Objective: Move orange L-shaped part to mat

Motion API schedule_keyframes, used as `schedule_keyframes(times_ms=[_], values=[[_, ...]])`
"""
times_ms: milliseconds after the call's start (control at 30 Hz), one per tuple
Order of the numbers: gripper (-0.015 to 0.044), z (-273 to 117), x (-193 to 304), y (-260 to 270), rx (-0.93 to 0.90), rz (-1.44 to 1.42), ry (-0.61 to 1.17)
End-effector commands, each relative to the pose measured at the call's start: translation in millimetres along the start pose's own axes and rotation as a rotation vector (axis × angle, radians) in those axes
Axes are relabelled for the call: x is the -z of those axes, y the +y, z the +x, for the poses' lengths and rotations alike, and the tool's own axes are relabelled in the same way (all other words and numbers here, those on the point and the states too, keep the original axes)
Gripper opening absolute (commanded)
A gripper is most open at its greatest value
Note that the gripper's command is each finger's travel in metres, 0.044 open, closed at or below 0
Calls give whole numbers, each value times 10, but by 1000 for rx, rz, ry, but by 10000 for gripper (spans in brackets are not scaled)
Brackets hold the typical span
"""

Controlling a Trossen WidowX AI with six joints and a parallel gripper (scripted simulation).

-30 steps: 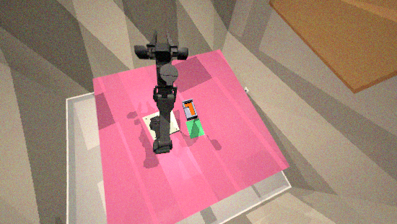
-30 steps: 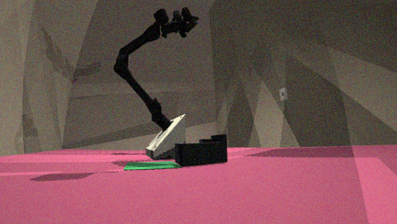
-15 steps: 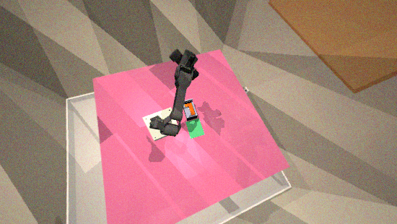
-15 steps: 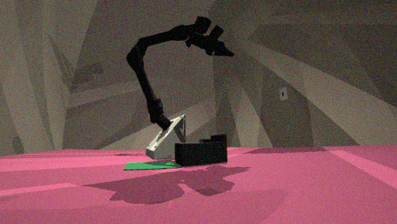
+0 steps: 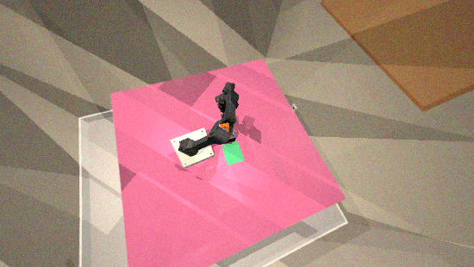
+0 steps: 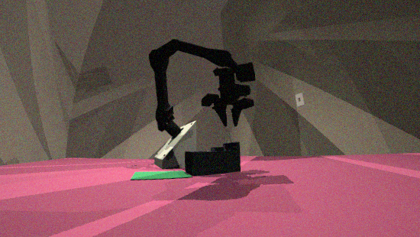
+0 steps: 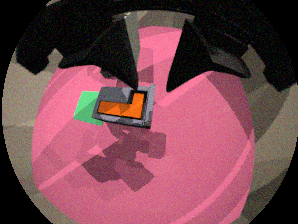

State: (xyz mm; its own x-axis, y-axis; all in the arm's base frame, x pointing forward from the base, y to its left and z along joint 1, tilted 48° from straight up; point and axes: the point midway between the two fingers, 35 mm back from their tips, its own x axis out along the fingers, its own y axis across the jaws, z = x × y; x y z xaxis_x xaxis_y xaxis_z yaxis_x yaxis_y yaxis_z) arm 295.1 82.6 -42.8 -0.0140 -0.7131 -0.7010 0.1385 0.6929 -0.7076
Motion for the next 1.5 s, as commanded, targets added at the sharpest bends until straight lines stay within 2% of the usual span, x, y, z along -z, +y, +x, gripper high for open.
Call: schedule_keyframes(times_ms=[0, 100, 300, 1467], values=[[180, 16, 4, -50, 35, 17, -5], [180, 114, -6, -47, 34, 17, -5], [180, 739, -3, -82, 38, 17, -6], [180, 1124, -1, -105, 41, 17, -6]])
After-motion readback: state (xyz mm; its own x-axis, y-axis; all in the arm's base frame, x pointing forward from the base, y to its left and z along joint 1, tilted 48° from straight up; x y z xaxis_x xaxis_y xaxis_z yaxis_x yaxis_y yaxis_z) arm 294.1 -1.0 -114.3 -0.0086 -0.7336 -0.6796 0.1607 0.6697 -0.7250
